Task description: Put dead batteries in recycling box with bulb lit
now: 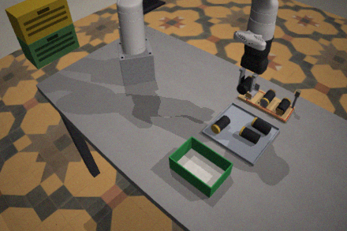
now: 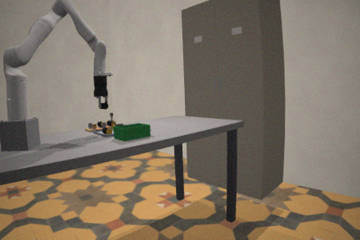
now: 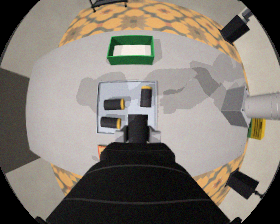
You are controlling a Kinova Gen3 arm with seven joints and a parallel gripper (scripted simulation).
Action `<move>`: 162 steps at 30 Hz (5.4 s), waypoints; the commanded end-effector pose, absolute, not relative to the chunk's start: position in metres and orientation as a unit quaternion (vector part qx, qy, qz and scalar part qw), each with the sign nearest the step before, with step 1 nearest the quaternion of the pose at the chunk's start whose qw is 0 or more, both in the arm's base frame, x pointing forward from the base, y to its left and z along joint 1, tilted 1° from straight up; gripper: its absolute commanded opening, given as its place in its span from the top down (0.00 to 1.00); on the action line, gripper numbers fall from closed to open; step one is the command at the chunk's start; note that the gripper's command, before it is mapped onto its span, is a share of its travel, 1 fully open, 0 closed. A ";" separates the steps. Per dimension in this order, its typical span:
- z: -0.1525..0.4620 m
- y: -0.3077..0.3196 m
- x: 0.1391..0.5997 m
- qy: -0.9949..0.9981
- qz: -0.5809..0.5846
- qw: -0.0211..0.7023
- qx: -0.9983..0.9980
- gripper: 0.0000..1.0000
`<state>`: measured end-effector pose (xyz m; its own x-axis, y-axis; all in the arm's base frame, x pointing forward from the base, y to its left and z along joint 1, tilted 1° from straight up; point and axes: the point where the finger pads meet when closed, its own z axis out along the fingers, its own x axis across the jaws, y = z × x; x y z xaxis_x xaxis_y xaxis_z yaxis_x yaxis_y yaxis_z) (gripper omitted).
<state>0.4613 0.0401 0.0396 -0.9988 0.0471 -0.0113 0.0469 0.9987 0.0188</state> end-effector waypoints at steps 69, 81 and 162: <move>-0.045 0.042 0.463 1.000 0.010 0.007 0.025 0.43; -0.045 0.042 0.464 1.000 0.010 0.007 0.025 0.43; -0.090 0.042 0.464 1.000 0.010 0.007 0.025 0.10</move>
<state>0.4637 0.0424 -0.0908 -0.9987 0.0499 -0.0111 0.0497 0.9986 0.0189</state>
